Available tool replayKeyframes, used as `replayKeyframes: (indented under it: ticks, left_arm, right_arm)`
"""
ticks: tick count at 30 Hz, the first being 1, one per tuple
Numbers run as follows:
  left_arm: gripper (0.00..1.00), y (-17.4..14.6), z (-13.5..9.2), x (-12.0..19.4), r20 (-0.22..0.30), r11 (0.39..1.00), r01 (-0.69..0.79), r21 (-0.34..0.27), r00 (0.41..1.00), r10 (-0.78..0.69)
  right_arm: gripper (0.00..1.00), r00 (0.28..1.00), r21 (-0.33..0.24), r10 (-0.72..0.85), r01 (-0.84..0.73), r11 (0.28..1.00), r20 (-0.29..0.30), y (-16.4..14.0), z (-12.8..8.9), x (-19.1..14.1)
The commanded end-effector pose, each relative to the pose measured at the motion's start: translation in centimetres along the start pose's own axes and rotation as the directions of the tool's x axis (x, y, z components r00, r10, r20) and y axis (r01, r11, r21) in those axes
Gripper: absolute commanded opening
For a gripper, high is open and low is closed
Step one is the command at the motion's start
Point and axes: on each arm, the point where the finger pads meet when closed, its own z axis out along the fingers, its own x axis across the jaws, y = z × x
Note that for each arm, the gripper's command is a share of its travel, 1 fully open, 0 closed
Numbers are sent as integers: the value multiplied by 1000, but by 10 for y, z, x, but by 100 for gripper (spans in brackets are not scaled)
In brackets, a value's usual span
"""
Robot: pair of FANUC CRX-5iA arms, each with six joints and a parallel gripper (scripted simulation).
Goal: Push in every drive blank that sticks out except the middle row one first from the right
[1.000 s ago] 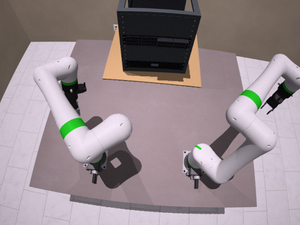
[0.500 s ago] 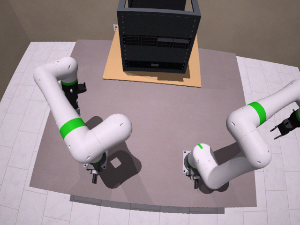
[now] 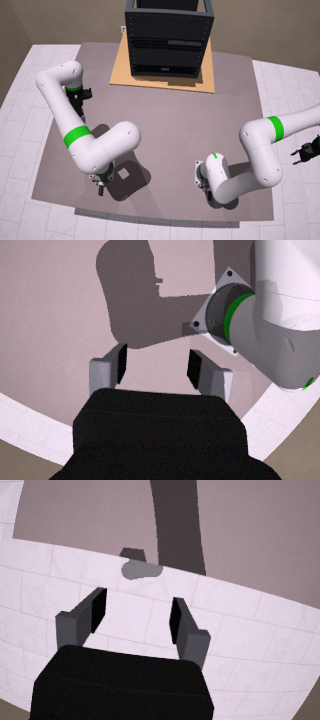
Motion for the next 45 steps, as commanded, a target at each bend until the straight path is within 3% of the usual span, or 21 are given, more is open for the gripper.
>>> replayKeyframes:
  ticks: [1, 10, 45]
  left_arm:
    - [100, 0, -1, 0, 1, 1000, 0, 0, 1000, 0]
    - [100, 0, -1, 0, 1, 1000, 0, 0, 1000, 0]
    - [100, 0, -1, 0, 1, 1000, 0, 0, 1000, 0]
  right_arm:
    - [100, 1000, -3, 28, -28, 1000, 0, -2, 0, -10]
    - [100, 997, -5, 79, -79, 997, 1, -6, 3, -28]
    - [100, 996, -5, 85, -85, 996, 1, -7, 3, -30]
